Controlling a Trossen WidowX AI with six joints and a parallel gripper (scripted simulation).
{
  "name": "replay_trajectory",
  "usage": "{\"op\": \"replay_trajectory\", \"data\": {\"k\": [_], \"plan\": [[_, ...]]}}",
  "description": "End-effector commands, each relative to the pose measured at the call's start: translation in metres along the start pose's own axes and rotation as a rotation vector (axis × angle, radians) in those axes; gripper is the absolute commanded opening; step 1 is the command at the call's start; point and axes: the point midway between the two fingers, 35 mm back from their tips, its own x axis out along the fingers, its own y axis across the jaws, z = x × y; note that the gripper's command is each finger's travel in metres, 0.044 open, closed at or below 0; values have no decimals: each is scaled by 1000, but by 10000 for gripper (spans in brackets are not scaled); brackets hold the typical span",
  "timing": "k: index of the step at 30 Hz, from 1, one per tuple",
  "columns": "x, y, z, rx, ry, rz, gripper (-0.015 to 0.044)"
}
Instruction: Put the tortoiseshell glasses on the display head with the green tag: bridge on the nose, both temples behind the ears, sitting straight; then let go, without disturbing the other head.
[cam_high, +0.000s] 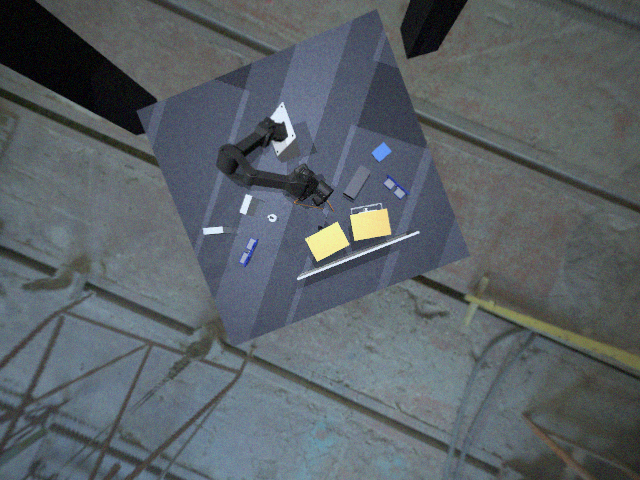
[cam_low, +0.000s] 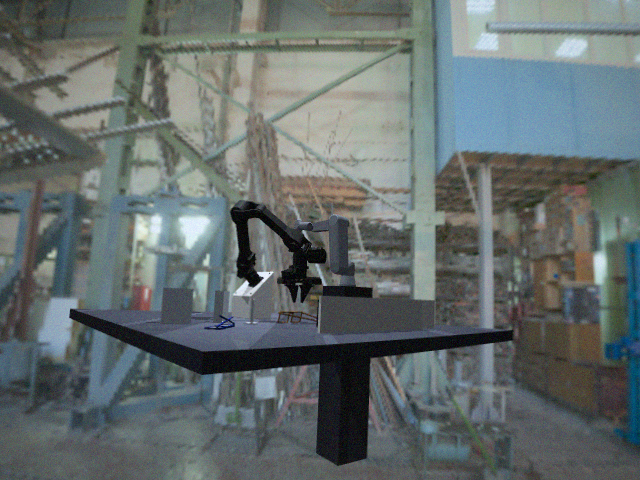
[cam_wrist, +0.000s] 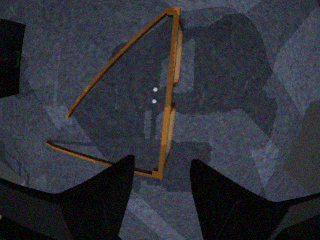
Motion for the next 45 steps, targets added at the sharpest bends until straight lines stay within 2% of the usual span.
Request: {"op": "replay_trajectory", "data": {"k": [1, 12, 45], "plan": [[1, -1, -2, 9, 2, -2, 120], [4, -1, -2, 9, 2, -2, 120], [58, -5, -3, 8, 0, -3, 120]]}}
